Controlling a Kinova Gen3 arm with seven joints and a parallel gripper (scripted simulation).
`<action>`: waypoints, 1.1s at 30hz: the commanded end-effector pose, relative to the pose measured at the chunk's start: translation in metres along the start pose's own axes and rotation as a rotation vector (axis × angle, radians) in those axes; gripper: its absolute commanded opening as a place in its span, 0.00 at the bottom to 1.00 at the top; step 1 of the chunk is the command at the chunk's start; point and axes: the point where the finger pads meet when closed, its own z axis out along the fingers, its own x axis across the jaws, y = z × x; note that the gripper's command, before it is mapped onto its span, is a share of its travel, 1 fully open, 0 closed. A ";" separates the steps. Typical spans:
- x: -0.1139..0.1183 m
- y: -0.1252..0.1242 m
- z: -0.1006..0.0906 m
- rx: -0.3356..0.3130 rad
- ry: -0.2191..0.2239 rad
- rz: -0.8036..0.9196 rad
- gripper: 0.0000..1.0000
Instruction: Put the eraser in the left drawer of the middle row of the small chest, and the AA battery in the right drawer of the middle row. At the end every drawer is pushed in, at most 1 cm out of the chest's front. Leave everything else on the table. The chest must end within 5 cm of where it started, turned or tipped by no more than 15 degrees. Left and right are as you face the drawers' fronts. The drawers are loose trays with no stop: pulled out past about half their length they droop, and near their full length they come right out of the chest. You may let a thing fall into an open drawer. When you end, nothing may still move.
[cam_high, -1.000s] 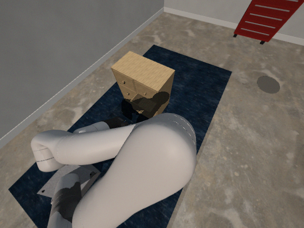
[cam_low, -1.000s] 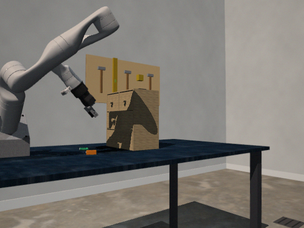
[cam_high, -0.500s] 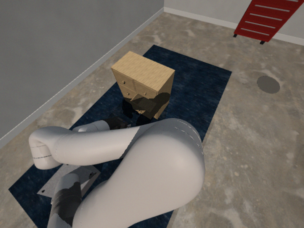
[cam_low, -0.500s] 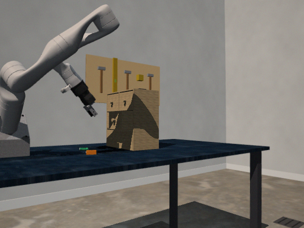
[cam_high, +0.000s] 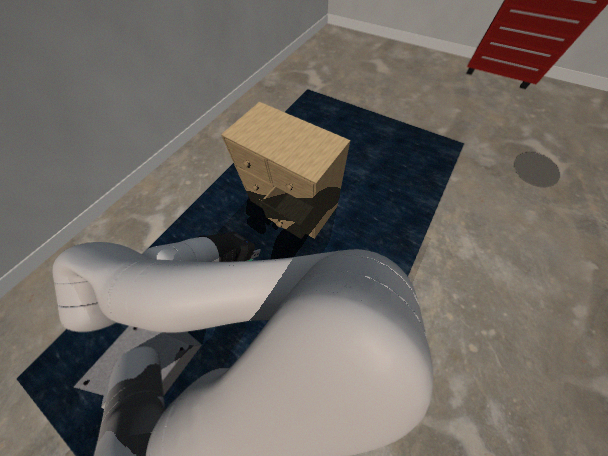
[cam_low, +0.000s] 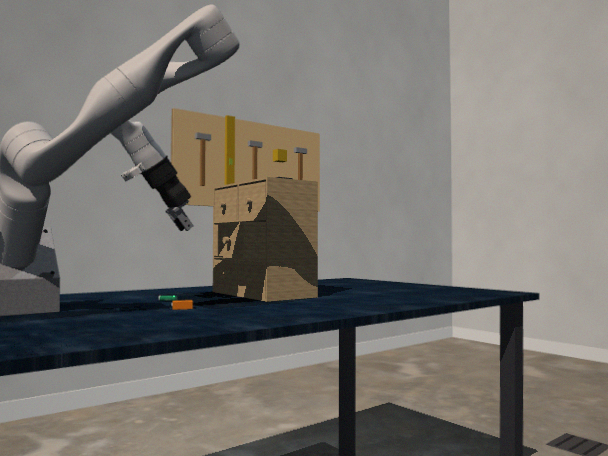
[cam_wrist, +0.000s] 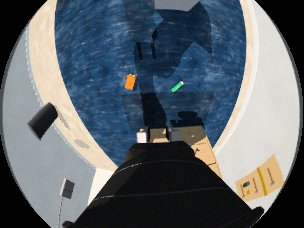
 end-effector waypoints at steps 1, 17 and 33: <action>-0.001 0.003 -0.002 0.006 0.000 0.010 0.67; -0.001 0.004 -0.014 0.078 0.000 0.010 0.67; -0.001 0.005 -0.031 0.188 0.001 0.011 0.67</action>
